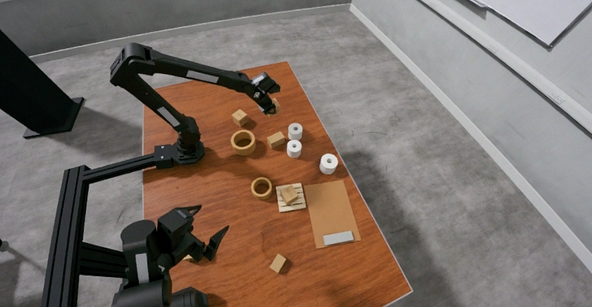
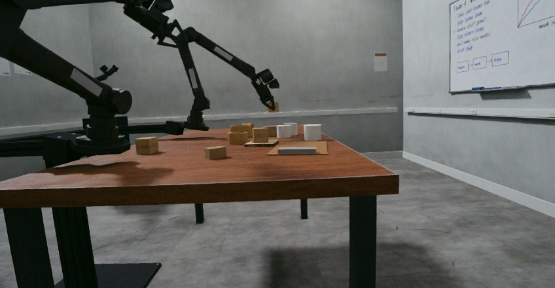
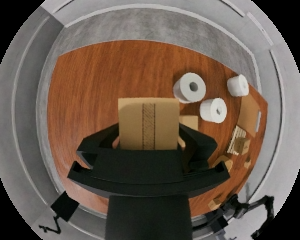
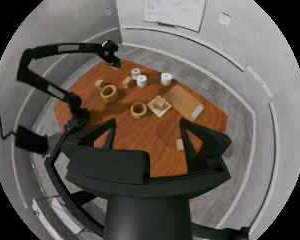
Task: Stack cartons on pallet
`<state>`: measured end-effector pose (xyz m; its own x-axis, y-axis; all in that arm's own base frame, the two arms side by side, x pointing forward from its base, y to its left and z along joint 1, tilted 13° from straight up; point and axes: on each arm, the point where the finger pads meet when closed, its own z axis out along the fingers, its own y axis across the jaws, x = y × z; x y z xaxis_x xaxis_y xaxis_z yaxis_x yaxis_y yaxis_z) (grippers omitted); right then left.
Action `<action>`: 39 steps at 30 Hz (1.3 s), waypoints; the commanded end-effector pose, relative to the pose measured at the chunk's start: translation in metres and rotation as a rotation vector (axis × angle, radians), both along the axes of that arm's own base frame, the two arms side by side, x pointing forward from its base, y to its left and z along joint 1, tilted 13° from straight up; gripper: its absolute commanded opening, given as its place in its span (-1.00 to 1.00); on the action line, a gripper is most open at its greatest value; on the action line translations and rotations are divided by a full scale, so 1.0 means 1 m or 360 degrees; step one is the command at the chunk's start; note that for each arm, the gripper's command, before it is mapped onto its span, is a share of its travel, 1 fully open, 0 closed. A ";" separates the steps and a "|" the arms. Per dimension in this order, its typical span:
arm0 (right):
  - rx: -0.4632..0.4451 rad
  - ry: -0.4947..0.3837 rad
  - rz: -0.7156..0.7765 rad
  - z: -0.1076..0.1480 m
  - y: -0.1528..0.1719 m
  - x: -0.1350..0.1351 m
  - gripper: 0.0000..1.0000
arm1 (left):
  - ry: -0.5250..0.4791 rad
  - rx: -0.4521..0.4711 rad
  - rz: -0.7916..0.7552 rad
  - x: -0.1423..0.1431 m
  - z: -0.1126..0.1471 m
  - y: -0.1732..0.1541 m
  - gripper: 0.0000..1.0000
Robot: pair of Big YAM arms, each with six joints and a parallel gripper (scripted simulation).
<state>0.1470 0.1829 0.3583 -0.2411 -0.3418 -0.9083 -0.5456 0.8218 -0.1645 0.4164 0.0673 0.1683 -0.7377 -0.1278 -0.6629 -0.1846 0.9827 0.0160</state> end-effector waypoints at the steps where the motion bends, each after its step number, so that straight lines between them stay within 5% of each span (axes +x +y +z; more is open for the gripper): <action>1: 0.0033 0.0022 -0.0021 0.002 -0.014 -0.005 1.00 | -0.0028 -0.0071 0.0036 -0.007 0.003 -0.025 0.08; 10: -0.0009 -0.0007 -0.0024 0.000 -0.022 -0.005 1.00 | -0.0039 -0.0177 0.0136 -0.030 -0.004 -0.157 0.08; 13: 0.0008 -0.0008 -0.0035 0.002 -0.022 -0.004 1.00 | -0.0037 -0.0175 0.0135 -0.035 -0.007 -0.173 0.08; 25: 0.0008 -0.0007 -0.0035 0.002 -0.022 -0.004 1.00 | -0.0042 -0.0082 0.0069 -0.097 -0.032 -0.360 0.08; 39: 0.0012 -0.0005 -0.0037 0.002 -0.022 -0.004 1.00 | -0.0047 -0.0015 -0.0013 -0.123 -0.043 -0.444 0.08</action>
<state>0.1433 0.1596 0.3577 -0.2418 -0.3376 -0.9097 -0.5292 0.8317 -0.1680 0.2897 -0.3484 0.1040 -0.7417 -0.0739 -0.6667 -0.1586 0.9850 0.0672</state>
